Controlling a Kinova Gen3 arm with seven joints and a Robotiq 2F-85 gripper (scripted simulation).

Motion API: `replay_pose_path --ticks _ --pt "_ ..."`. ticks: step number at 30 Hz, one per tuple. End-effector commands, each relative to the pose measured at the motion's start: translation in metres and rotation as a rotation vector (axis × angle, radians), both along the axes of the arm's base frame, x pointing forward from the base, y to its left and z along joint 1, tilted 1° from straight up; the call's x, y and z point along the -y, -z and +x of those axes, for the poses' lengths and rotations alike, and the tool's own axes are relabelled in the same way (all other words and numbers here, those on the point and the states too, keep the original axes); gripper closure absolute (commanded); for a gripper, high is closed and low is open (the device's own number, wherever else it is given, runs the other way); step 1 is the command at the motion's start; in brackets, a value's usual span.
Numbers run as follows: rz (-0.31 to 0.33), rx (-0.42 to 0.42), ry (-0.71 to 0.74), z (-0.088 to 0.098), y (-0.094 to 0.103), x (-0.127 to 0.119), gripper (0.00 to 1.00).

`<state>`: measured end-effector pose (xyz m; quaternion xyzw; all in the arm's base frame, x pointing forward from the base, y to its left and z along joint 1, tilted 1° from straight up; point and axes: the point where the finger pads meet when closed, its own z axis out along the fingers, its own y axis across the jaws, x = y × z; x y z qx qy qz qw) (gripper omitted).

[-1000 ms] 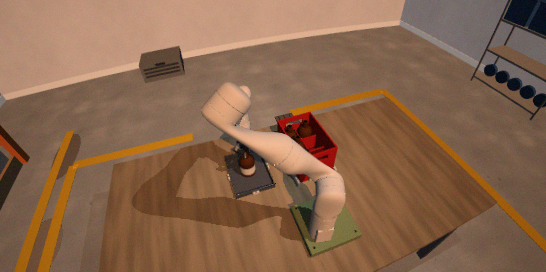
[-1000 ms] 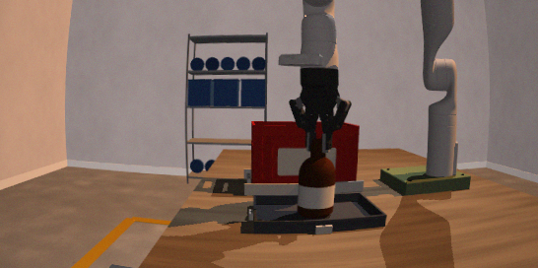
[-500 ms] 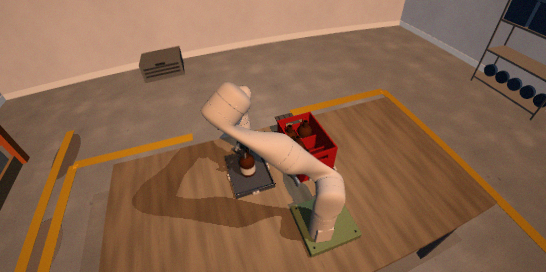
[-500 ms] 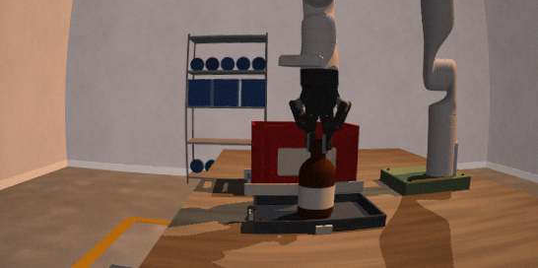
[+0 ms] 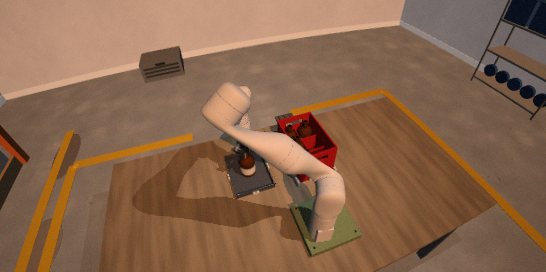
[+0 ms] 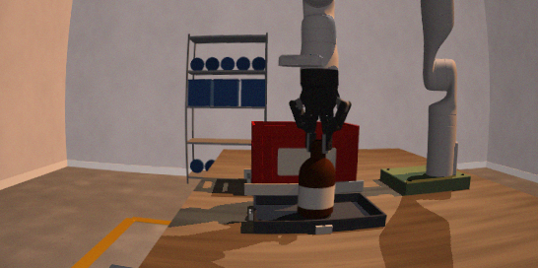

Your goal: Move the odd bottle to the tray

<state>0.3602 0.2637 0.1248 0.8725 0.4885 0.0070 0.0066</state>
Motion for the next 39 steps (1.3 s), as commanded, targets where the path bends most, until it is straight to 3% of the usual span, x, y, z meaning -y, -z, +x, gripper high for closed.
replay_pose_path --ticks 1,19,20,39 --pt "0.001 0.001 0.000 0.0004 -0.0007 -0.0002 1.00" --pt "0.001 0.001 0.000 0.0004 -0.0007 -0.0002 1.00" --pt "0.001 0.001 0.000 0.0004 -0.0007 -0.0002 0.00" --pt "0.001 0.001 0.000 0.0004 -0.0007 -0.0002 0.00"
